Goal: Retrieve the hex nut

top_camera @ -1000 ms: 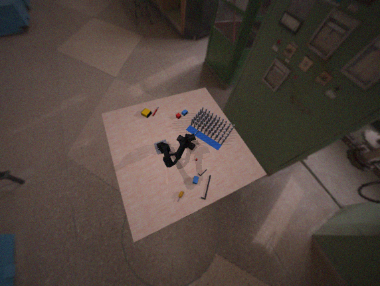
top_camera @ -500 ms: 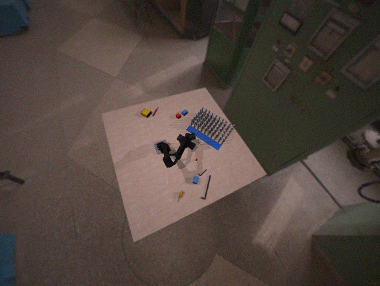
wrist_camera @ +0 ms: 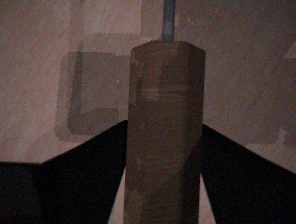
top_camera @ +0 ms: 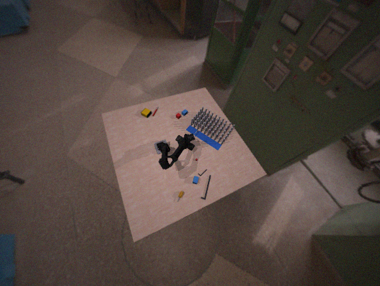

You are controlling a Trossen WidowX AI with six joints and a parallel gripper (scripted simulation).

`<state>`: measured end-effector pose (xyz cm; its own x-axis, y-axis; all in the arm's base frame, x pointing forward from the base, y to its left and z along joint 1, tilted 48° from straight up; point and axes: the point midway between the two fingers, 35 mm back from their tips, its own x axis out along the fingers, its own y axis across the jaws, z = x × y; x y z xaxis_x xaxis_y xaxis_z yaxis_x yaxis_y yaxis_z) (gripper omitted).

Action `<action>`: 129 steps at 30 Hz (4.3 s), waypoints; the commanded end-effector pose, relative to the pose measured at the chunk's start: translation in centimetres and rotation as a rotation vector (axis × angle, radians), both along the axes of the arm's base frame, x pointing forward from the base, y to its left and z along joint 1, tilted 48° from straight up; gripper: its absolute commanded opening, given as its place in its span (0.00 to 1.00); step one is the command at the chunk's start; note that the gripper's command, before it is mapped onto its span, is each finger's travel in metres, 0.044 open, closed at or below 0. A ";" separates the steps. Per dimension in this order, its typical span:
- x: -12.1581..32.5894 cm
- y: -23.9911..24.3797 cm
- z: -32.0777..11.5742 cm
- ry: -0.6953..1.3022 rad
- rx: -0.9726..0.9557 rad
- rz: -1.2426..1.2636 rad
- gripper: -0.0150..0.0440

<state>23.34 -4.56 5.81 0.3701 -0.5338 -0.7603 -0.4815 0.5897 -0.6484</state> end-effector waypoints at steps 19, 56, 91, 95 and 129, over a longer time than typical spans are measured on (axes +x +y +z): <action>-1.0 3.3 3.9 0.007 0.019 -0.006 0.25; 1.8 15.0 5.3 0.238 0.003 0.203 0.25; 2.7 28.2 -6.5 0.636 -0.009 0.594 0.25; 2.4 29.5 -8.0 0.689 -0.008 0.643 0.25; 1.1 32.4 -14.9 0.860 0.000 0.809 0.25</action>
